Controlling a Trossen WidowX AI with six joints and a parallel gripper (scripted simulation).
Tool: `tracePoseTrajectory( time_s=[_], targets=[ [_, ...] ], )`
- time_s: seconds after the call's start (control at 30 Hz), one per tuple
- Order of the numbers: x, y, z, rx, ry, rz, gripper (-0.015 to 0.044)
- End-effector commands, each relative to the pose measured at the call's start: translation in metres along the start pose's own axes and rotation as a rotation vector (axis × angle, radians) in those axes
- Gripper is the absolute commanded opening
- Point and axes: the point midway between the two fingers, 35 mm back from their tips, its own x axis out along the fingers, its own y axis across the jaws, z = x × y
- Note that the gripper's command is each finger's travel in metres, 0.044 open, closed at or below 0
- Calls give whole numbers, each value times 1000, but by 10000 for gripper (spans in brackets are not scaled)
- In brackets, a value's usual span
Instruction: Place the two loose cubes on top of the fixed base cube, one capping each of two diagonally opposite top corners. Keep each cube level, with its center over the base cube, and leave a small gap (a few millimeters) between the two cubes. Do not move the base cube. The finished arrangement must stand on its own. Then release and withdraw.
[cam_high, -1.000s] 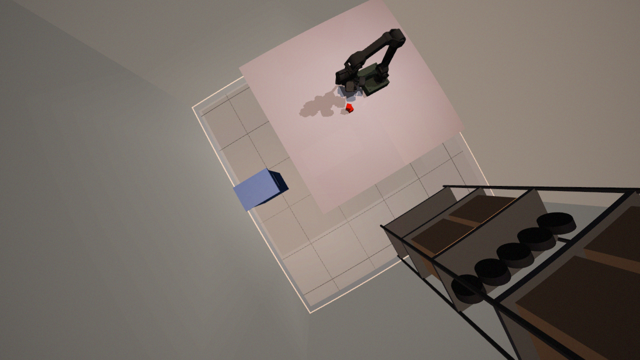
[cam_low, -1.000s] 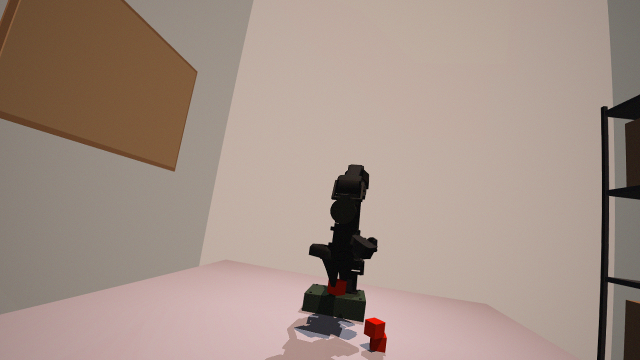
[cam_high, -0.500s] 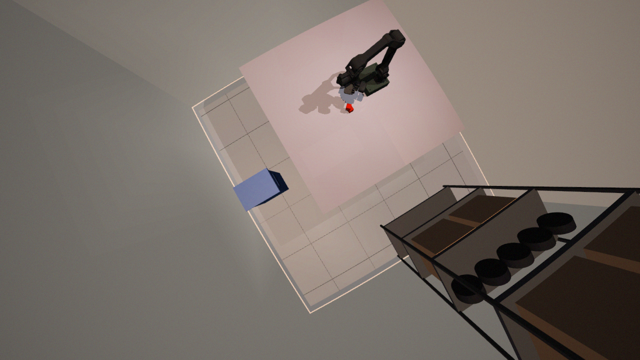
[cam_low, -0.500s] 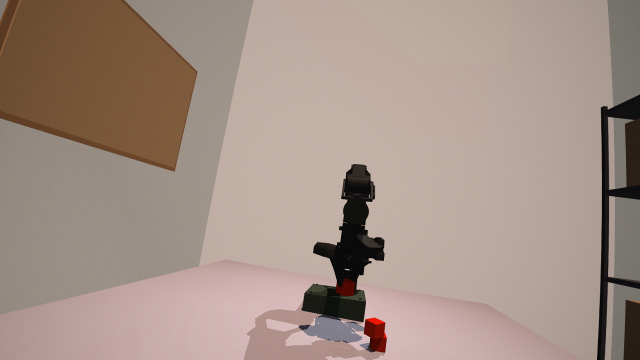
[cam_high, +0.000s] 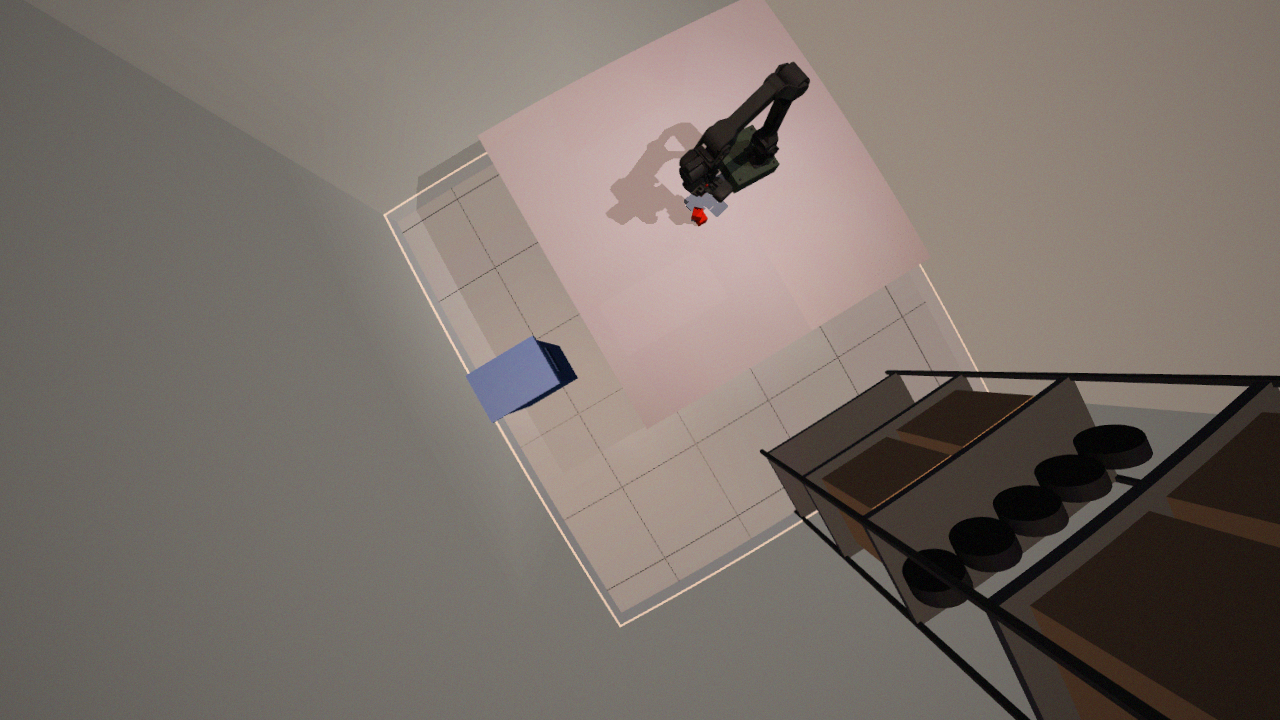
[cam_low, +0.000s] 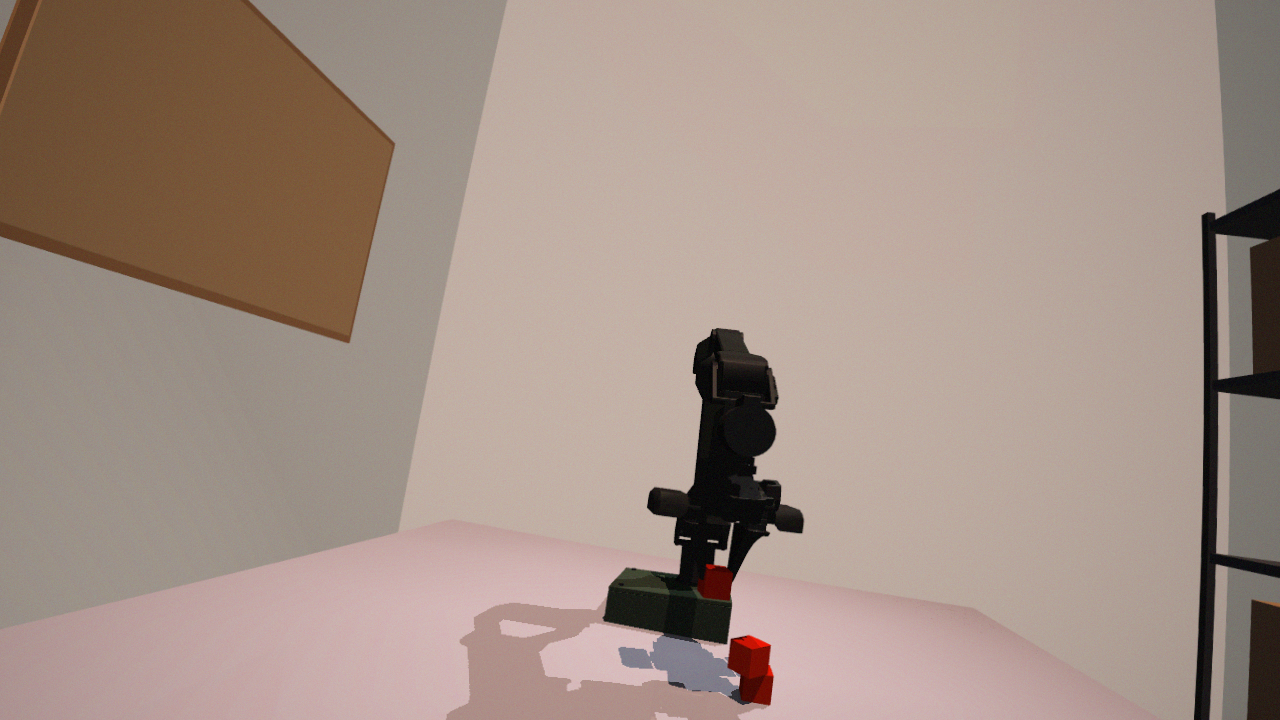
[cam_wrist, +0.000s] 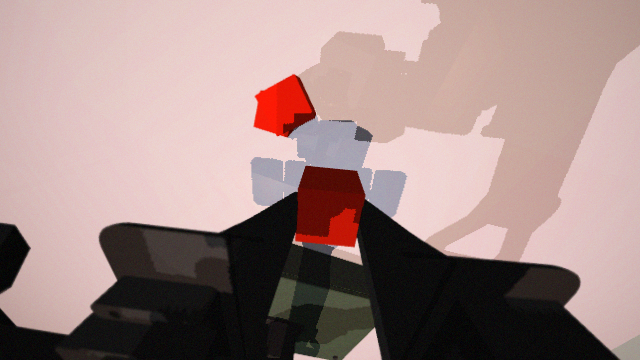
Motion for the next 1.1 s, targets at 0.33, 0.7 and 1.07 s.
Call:
tracePoseTrajectory(
  time_s=[0.33, 0.7, 1.07],
  targets=[
    [1, 29, 14, 408, -10, 7, 105],
    [3, 51, 20, 718, -9, 10, 105],
    [5, 73, 24, 1009, -8, 14, 105]
  ],
)
